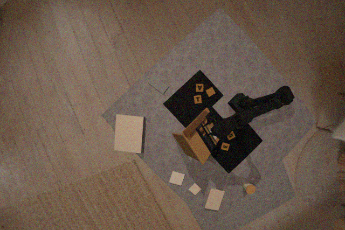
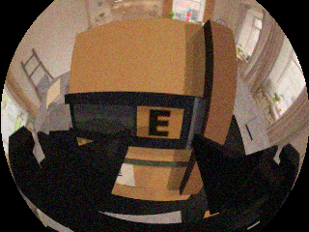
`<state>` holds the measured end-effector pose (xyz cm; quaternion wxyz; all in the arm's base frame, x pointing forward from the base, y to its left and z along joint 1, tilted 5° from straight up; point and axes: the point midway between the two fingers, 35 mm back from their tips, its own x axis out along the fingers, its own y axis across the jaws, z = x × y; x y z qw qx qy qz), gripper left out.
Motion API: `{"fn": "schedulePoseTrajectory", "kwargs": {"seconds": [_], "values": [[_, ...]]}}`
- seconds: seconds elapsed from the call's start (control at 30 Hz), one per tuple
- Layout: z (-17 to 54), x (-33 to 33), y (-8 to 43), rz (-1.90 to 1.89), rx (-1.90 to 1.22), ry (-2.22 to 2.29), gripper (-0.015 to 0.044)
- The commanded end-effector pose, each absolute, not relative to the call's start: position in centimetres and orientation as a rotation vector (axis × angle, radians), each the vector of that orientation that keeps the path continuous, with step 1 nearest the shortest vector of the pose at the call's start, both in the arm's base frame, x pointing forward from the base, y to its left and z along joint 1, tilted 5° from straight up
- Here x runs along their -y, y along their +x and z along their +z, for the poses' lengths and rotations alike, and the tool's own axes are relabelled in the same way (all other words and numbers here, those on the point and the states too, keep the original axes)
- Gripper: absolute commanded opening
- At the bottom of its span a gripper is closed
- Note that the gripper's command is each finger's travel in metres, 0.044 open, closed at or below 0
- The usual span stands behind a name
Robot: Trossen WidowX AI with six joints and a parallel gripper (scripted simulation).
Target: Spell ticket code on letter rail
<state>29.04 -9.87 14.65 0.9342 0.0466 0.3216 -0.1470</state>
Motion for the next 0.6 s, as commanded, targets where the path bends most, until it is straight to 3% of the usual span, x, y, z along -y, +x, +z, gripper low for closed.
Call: {"fn": "schedulePoseTrajectory", "kwargs": {"seconds": [0.0, 0.53, 0.57], "values": [[14.88, 9.72, 28.86, -0.294, -0.655, 0.092, 0.0295], [15.38, 9.39, 28.46, -0.294, -0.656, 0.092, 0.0295], [15.1, 9.43, 28.46, -0.293, -0.66, 0.093, 0.0269]]}}
